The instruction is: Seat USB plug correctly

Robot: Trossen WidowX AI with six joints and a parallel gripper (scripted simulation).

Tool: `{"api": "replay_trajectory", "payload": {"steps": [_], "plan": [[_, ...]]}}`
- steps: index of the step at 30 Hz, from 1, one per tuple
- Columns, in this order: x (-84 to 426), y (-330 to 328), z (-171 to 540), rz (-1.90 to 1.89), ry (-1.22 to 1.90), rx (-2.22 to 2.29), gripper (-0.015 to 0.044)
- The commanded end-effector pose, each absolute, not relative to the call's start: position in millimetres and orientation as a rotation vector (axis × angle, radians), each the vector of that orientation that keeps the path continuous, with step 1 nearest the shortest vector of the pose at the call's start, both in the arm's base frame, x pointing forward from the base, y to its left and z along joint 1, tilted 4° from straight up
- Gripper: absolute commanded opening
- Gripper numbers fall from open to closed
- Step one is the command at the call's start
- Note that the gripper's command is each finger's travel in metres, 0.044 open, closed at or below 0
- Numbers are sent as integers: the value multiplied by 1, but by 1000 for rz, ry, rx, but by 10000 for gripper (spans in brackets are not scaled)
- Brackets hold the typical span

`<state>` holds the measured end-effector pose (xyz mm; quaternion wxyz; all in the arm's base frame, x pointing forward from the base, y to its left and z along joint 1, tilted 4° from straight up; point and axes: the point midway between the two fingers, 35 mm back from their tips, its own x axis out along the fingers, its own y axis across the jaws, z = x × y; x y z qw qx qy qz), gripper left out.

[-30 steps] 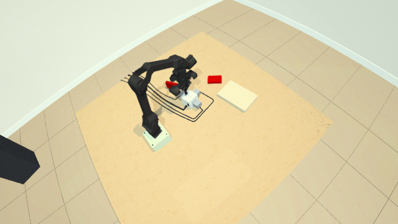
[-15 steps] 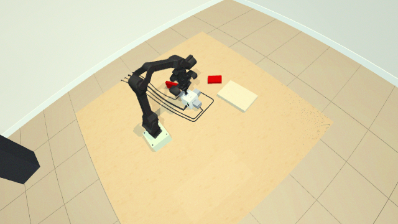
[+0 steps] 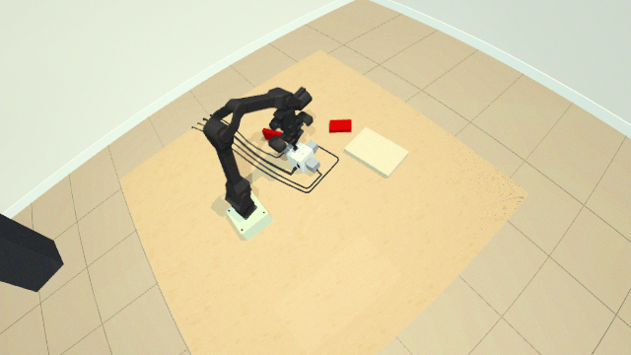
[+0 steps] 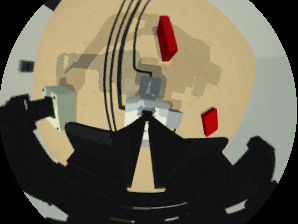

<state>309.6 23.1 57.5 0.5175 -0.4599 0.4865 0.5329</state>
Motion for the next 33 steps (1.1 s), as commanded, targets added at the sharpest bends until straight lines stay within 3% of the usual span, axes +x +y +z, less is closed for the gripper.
{"api": "replay_trajectory", "payload": {"steps": [1,33], "plan": [[310,24,57,1284,1162,-1105,0],[310,24,53,1284,1162,-1105,0]]}}
